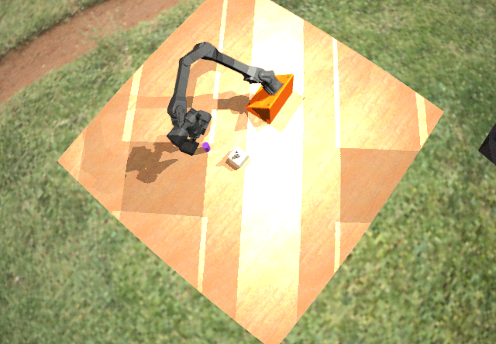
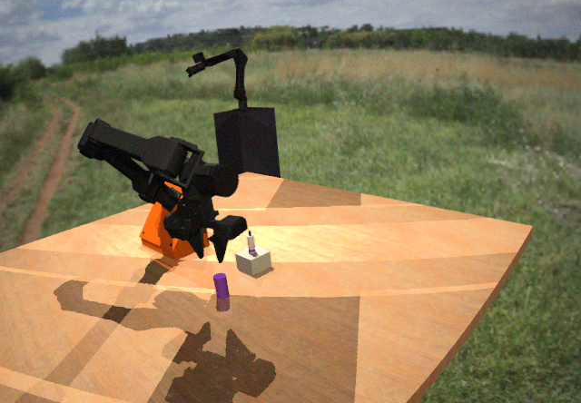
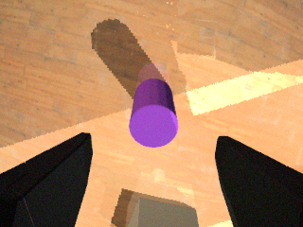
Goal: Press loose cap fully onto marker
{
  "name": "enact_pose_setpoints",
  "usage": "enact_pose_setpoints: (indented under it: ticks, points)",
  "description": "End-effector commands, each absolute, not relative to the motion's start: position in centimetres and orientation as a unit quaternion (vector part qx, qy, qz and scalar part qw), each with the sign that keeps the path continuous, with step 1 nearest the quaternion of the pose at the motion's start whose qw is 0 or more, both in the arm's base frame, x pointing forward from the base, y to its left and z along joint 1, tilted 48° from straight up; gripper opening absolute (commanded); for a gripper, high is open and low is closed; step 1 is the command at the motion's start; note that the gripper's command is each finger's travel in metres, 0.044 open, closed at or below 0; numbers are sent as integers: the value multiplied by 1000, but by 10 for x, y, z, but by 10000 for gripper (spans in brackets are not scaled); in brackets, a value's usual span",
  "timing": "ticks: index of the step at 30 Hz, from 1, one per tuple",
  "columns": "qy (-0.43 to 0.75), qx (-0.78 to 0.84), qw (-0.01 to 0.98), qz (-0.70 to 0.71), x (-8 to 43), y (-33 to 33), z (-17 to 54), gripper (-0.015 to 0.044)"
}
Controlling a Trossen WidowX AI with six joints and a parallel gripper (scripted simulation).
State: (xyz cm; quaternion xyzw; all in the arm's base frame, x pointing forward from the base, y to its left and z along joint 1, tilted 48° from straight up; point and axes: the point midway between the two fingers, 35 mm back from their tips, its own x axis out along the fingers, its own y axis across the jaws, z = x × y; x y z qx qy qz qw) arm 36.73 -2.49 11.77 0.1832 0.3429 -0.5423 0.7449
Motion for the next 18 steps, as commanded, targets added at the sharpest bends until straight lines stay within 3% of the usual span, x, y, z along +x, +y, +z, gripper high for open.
enact_pose_setpoints:
  ticks: [1,18]
  points:
    - [342,146,750,-547,360,1,117,249]
    - [341,146,750,-547,368,-35,84,249]
